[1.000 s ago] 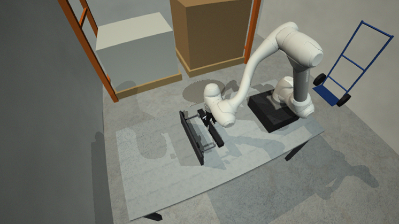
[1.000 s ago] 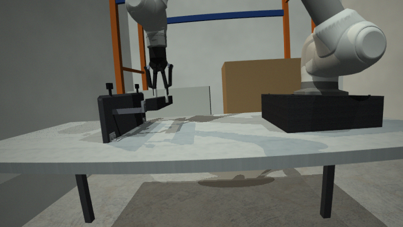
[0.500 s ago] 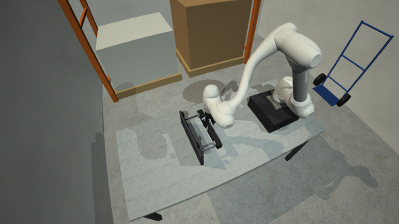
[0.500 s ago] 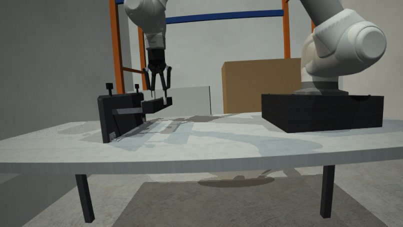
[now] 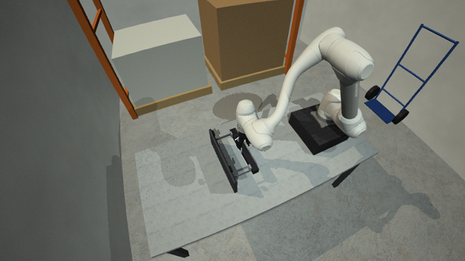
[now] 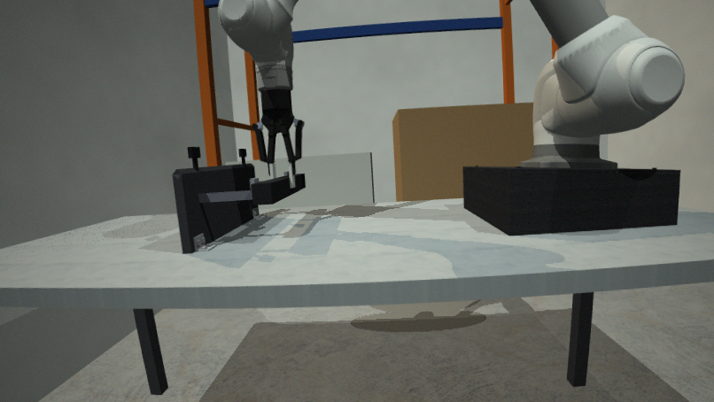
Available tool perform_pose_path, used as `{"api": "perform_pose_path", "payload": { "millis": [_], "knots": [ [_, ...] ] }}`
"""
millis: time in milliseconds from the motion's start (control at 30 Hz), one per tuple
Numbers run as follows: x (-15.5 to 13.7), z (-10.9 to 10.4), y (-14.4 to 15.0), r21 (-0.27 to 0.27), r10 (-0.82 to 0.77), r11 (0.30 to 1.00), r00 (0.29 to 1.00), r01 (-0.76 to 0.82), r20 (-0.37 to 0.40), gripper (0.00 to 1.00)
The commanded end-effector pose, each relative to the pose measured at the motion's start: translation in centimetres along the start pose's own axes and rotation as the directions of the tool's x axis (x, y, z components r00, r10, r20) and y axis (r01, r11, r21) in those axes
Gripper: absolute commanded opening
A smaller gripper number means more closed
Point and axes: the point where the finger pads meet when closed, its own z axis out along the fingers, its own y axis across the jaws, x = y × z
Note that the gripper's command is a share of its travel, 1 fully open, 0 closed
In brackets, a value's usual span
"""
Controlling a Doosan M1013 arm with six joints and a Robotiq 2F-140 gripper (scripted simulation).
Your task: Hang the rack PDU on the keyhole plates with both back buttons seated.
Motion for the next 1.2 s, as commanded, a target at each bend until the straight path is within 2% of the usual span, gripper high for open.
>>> {"api": "perform_pose_path", "payload": {
  "millis": [0, 833, 867, 1167],
  "knots": [
    [0.01, 0.06, -1.00, 0.017, 0.003, 1.000, 1.000, -0.003, 0.001, 0.00],
    [0.01, 0.13, -1.05, 0.017, 0.003, 1.000, 1.000, -0.003, 0.001, 0.00],
    [0.01, 0.13, -1.05, 0.017, 0.003, 1.000, 1.000, -0.003, 0.001, 1.00],
    [0.01, 0.13, -1.05, 0.017, 0.003, 1.000, 1.000, -0.003, 0.001, 1.00]
  ]
}}
